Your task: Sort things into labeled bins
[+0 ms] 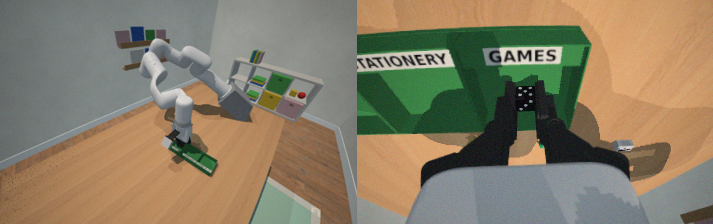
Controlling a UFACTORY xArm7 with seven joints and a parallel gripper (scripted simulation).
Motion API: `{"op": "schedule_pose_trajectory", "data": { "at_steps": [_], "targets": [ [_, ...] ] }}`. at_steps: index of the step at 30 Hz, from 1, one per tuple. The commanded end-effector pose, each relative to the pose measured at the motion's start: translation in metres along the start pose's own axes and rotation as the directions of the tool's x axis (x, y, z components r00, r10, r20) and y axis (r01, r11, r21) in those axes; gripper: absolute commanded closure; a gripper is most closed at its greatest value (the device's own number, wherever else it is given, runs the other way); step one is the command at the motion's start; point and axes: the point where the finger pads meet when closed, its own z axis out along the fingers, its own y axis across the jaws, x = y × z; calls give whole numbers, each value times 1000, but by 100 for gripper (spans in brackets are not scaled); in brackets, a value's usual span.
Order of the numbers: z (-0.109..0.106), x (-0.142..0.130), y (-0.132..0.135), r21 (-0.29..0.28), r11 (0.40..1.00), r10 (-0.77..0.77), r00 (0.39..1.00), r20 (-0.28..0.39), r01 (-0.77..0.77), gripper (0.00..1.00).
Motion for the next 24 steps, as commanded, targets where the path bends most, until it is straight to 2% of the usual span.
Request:
{"op": "schedule_pose_trajectory", "data": {
  "at_steps": [1,9,10,24],
  "targets": [
    [-2,3,-1,2,1000,2,1000,-6,-2,100],
    [-2,2,-1,2,1000,2,1000,-6,-2,100],
    [-2,2,-1,2,1000,2,1000,-6,-2,70],
    [-2,2,-1,2,1000,2,1000,-6,-2,70]
  ]
}}
